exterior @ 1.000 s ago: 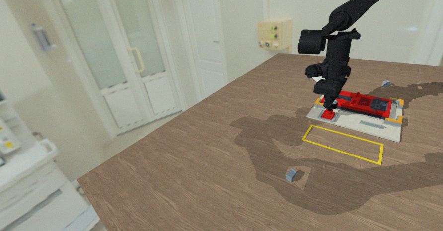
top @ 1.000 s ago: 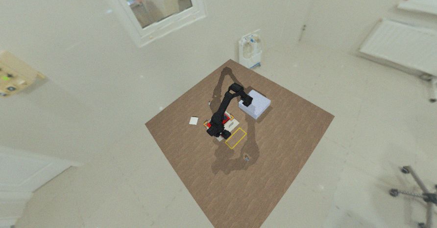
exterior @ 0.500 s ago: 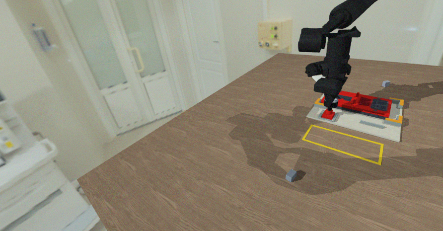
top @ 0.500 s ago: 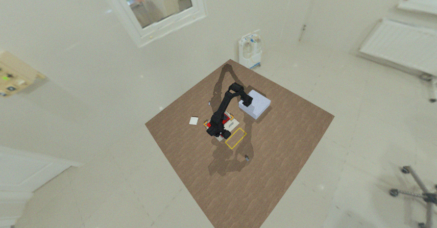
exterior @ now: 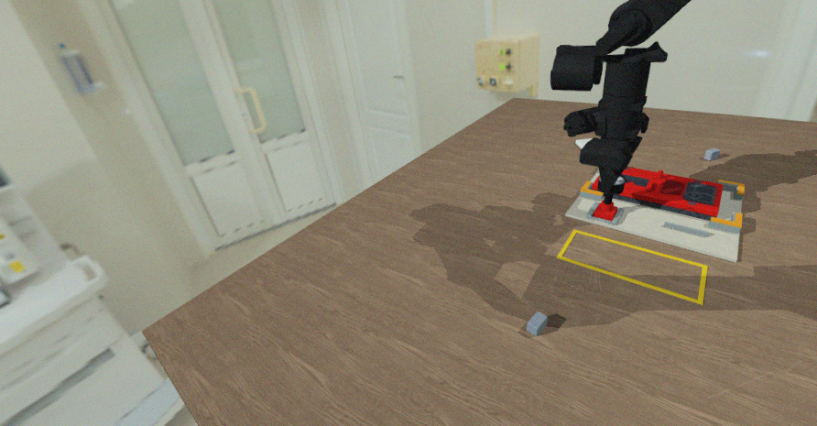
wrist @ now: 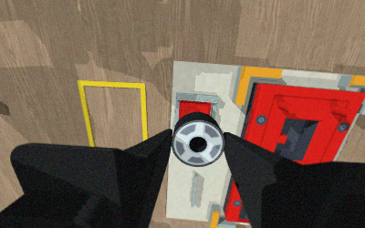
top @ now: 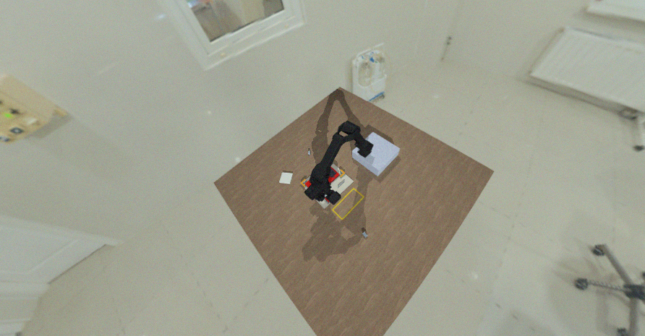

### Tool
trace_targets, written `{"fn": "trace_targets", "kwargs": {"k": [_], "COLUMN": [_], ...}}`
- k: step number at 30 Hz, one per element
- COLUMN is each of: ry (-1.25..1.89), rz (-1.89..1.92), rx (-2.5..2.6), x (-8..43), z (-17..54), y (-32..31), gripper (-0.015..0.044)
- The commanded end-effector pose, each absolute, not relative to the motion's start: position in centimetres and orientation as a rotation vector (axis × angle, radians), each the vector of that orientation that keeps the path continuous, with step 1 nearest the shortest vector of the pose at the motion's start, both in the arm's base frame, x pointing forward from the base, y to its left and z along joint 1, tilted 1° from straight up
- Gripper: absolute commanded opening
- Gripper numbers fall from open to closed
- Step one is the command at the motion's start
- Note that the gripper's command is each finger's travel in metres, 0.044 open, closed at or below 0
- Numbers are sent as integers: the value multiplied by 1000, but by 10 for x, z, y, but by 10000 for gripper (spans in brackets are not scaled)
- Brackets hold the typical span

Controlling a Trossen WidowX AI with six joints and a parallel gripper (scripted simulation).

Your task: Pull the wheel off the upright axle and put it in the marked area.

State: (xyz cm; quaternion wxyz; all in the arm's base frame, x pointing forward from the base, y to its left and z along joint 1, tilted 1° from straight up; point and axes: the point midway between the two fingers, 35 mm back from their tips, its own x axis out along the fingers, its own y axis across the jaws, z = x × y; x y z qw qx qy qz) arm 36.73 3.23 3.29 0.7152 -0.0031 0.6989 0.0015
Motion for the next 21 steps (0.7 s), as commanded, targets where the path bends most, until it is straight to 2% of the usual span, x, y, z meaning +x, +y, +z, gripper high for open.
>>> {"fn": "trace_targets", "kwargs": {"k": [1, 21], "ry": [1544, 1545], "rz": [5, 5], "rx": [-10, -11], "x": [368, 368], "z": [36, 50], "y": [32, 32], "gripper": [0, 0]}}
